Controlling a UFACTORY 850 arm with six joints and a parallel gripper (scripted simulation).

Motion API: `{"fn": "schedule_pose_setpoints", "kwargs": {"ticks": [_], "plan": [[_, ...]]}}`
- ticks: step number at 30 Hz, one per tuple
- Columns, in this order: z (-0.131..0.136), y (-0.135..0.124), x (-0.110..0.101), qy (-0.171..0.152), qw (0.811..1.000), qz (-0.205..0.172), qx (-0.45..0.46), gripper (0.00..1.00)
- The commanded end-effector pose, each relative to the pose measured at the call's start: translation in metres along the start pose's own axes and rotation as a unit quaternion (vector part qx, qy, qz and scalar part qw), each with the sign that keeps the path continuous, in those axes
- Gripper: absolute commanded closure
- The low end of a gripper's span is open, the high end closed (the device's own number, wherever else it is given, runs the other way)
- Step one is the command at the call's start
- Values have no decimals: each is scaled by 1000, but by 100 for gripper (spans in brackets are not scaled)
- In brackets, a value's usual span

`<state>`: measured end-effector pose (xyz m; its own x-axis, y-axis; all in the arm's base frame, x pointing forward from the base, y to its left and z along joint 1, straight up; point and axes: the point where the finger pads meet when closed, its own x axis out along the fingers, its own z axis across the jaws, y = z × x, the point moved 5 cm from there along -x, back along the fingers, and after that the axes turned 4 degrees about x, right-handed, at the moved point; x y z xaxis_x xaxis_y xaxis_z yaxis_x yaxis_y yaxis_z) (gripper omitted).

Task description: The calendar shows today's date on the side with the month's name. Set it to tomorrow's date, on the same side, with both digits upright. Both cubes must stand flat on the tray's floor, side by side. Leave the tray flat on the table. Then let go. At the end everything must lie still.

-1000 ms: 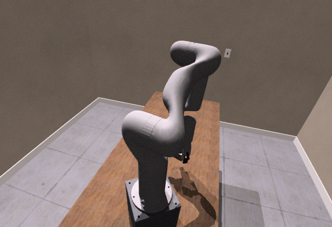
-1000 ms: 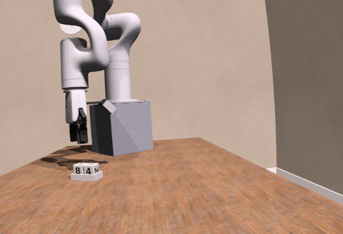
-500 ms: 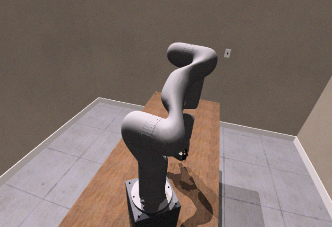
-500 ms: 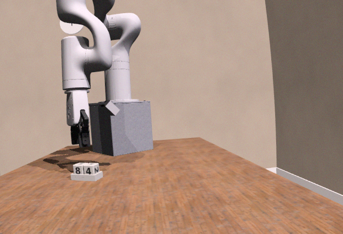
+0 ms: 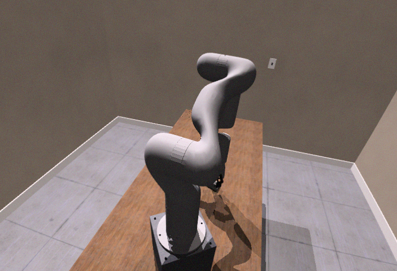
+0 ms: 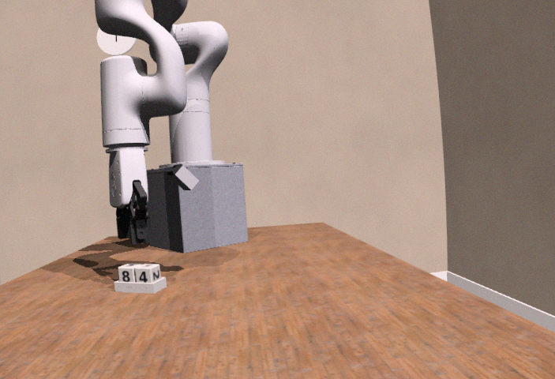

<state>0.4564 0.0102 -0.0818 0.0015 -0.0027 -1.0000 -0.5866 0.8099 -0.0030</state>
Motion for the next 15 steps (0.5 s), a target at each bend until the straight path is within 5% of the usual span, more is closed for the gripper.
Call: {"fn": "schedule_pose_setpoints", "kwargs": {"ticks": [1,15], "plan": [[5,-1,0,-1,1000,0,0,0],[38,-2,6,-1,1000,0,0,0]]}}
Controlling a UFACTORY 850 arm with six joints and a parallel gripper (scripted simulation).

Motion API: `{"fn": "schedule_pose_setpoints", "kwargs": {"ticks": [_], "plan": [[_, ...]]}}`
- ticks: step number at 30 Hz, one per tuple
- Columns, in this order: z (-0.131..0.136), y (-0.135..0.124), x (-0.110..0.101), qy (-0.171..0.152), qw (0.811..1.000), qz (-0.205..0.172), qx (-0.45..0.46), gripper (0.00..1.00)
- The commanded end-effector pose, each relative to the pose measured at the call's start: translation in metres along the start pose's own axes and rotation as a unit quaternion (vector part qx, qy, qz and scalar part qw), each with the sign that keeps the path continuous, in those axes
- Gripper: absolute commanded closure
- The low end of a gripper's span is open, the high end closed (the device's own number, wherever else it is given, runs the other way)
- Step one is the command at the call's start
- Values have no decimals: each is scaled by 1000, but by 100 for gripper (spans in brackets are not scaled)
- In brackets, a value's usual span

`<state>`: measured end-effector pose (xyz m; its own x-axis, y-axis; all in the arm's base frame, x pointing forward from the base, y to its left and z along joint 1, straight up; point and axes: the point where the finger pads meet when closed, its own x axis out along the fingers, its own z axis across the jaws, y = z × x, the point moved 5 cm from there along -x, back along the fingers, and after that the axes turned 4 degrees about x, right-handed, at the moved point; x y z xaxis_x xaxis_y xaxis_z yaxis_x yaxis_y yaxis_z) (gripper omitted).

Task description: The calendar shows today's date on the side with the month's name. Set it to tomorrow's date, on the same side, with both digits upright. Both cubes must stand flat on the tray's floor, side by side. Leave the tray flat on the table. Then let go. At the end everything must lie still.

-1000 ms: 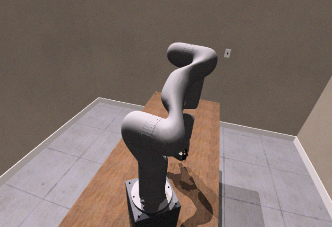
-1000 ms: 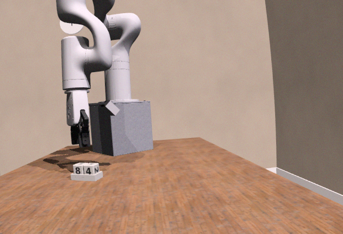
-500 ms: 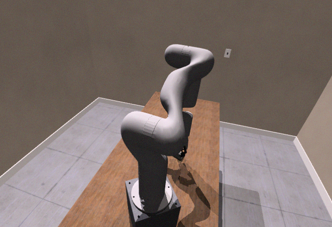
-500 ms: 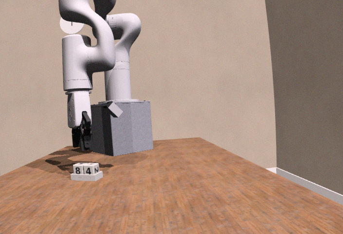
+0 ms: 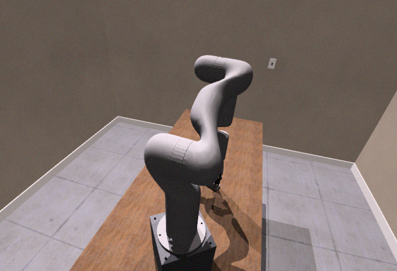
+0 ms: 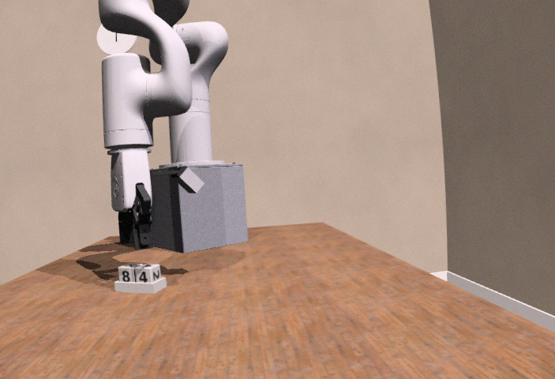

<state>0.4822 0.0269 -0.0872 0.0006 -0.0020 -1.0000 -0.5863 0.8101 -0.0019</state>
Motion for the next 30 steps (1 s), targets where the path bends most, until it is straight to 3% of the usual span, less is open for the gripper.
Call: {"fn": "schedule_pose_setpoints", "kwargs": {"ticks": [1,5,23,30], "plan": [[11,-1,1,-1,1000,0,0,0],[26,-2,4,-2,1000,0,0,0],[32,-2,5,-1,1000,-1,0,0],[51,-3,8,-1,1000,-1,0,0]]}}
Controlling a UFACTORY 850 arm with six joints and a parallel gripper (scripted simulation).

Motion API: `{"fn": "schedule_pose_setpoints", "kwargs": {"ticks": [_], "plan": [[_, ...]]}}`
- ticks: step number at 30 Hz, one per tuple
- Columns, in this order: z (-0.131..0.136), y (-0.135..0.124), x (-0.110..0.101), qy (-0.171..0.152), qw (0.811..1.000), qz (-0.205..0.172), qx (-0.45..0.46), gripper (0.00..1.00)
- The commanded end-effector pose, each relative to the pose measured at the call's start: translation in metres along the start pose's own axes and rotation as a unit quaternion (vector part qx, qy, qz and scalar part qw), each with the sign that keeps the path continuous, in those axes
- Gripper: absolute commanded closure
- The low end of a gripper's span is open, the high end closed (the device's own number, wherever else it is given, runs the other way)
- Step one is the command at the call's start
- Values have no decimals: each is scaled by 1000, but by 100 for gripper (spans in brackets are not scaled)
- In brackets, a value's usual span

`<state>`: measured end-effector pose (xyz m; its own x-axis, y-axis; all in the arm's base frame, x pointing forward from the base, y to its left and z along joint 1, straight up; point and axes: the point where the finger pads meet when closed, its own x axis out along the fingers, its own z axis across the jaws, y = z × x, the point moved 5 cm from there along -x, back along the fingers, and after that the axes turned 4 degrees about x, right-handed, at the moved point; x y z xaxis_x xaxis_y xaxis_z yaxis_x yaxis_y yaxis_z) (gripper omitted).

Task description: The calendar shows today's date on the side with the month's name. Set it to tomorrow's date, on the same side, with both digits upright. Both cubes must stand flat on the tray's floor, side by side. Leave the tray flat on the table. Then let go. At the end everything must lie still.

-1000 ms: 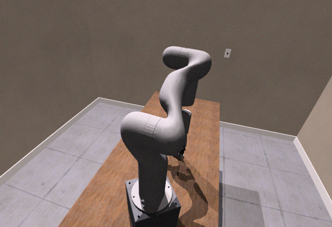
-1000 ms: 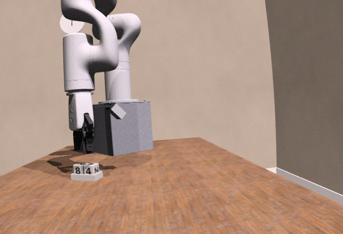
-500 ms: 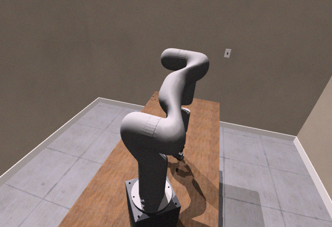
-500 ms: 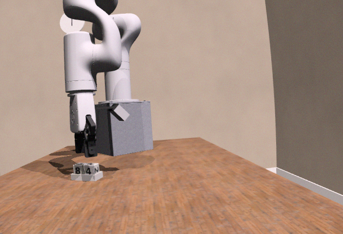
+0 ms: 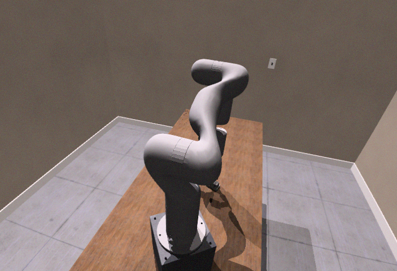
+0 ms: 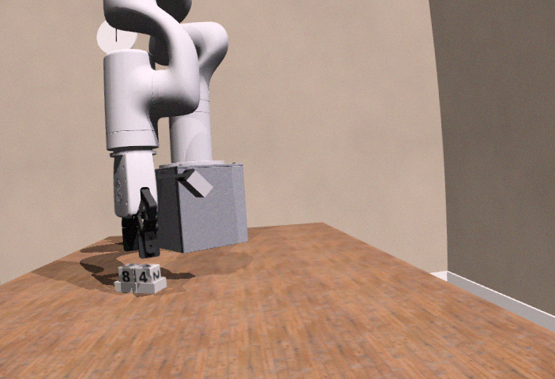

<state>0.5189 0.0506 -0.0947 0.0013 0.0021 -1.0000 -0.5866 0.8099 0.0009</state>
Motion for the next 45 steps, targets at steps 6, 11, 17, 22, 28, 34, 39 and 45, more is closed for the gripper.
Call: {"fn": "schedule_pose_setpoints", "kwargs": {"ticks": [6,11,17,22,28,34,39,45], "plan": [[14,-1,2,1,1000,-2,0,0],[14,-1,2,1,1000,-2,0,0],[14,-1,2,1,1000,-2,0,0],[14,-1,2,1,1000,-2,0,0],[14,-1,2,1,1000,-2,0,0],[14,-1,2,1,1000,-2,0,0],[14,-1,2,1,1000,-2,0,0],[14,-1,2,1,1000,-2,0,0]]}}
